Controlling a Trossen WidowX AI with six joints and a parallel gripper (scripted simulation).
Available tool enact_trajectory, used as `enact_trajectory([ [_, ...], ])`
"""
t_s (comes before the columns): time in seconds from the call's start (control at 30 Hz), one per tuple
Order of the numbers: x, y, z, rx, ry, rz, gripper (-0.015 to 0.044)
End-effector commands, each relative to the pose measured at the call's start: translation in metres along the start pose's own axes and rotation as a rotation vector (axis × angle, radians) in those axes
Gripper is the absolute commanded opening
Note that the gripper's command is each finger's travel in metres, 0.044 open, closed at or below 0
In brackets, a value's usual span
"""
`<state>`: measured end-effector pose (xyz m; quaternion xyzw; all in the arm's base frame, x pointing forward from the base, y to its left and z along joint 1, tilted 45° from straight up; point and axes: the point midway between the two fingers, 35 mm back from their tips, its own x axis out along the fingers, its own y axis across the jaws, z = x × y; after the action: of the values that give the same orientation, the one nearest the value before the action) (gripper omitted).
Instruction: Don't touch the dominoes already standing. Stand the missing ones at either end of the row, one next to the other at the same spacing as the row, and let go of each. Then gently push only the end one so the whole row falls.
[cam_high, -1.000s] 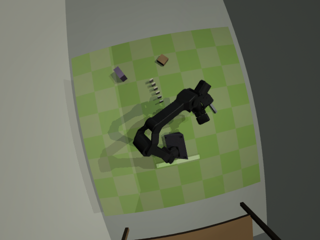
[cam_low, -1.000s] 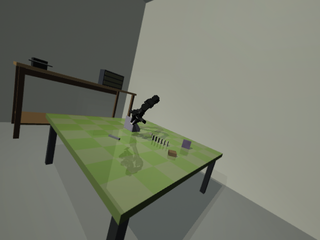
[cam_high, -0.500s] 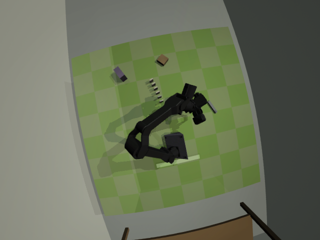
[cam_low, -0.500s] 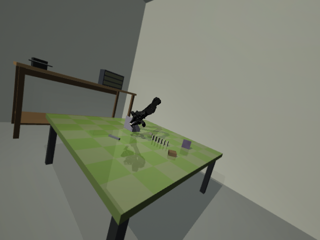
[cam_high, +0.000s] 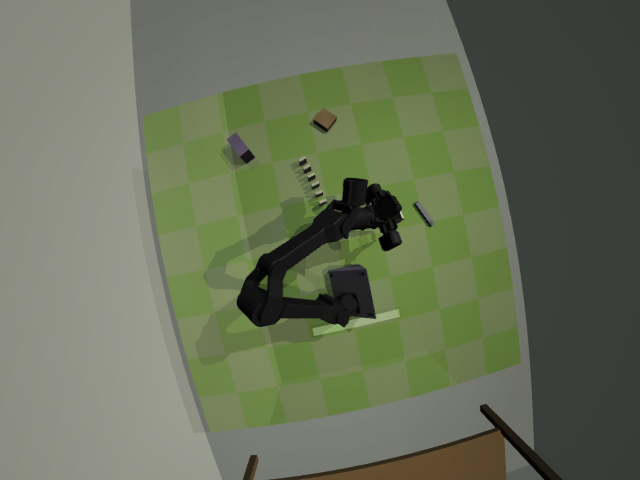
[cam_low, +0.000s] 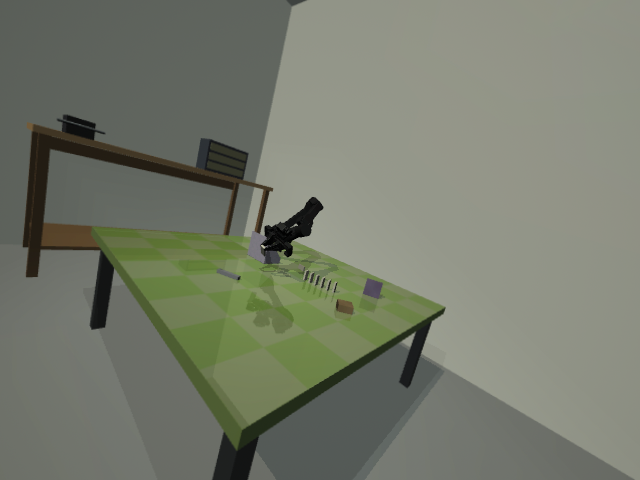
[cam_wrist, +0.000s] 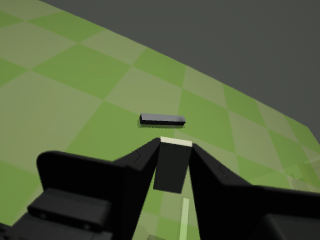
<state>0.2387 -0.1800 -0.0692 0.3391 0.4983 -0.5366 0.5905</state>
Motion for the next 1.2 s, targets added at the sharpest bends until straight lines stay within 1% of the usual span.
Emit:
enact_trajectory([
  [0.0, -0.004, -0.001, -0.002, 0.026, -0.075, 0.008, 0.0107],
  [0.37, -0.019, -0.003, -0.005, 0.113, -0.293, 0.07, 0.0107],
  [0.77, -0.042, -0.011, -0.01, 0.237, -0.504, 0.175, 0.0107],
  [1.17, -0.043, -0.012, -0.01, 0.244, -0.515, 0.182, 0.0107],
])
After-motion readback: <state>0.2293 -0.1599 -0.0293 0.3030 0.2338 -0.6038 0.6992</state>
